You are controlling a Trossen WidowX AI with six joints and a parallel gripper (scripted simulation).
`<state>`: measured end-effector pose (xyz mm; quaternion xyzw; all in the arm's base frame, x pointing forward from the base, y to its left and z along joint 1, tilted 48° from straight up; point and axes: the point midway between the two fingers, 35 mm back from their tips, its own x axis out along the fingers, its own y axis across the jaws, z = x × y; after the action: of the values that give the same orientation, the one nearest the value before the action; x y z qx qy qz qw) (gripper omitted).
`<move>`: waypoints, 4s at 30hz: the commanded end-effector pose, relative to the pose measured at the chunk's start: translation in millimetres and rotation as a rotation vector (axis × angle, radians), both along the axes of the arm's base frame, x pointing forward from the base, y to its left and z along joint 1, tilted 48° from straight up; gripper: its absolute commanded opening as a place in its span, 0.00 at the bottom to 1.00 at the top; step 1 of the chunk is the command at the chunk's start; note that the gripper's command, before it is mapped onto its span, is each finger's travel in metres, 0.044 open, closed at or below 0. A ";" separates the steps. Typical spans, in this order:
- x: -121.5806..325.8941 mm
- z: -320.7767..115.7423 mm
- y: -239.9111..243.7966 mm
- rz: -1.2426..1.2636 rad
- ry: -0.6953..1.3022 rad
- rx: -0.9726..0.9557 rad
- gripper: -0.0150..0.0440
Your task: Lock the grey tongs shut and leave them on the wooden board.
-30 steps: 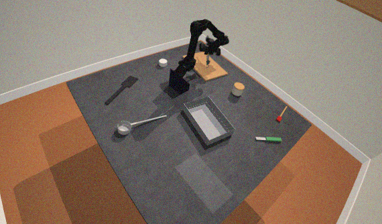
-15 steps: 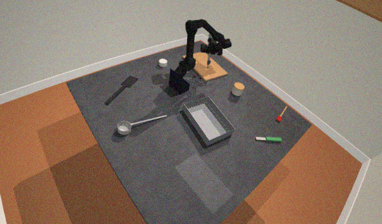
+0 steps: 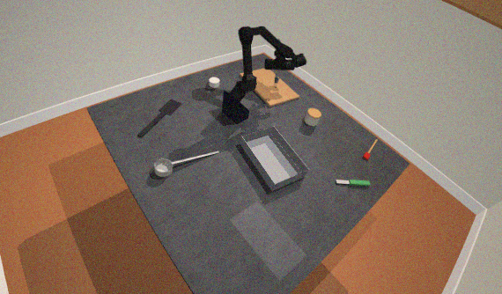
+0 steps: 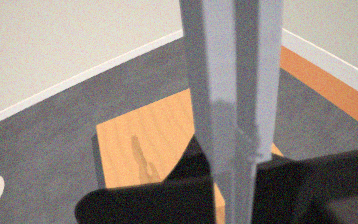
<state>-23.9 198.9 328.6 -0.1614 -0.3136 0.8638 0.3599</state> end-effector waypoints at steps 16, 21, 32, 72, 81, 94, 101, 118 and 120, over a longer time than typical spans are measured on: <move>0.3 4.2 -8.5 0.033 0.004 0.070 0.00; 0.3 4.2 -8.5 0.033 0.004 0.070 0.00; 0.3 4.2 -8.5 0.033 0.004 0.070 0.00; -18.5 -19.5 28.3 -0.175 -0.138 -0.356 0.00; -21.6 -24.3 31.5 -0.249 -0.204 -0.441 0.00; -23.3 -26.8 32.0 -0.368 -0.315 -0.523 0.00; -22.9 -25.0 31.0 -0.436 -0.376 -0.544 0.00; -19.6 -11.2 26.6 -0.611 -0.518 -0.528 0.00; -19.1 -8.5 26.0 -0.632 -0.533 -0.519 0.00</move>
<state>-43.9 226.3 314.3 -0.5421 -0.0991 0.7028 0.4498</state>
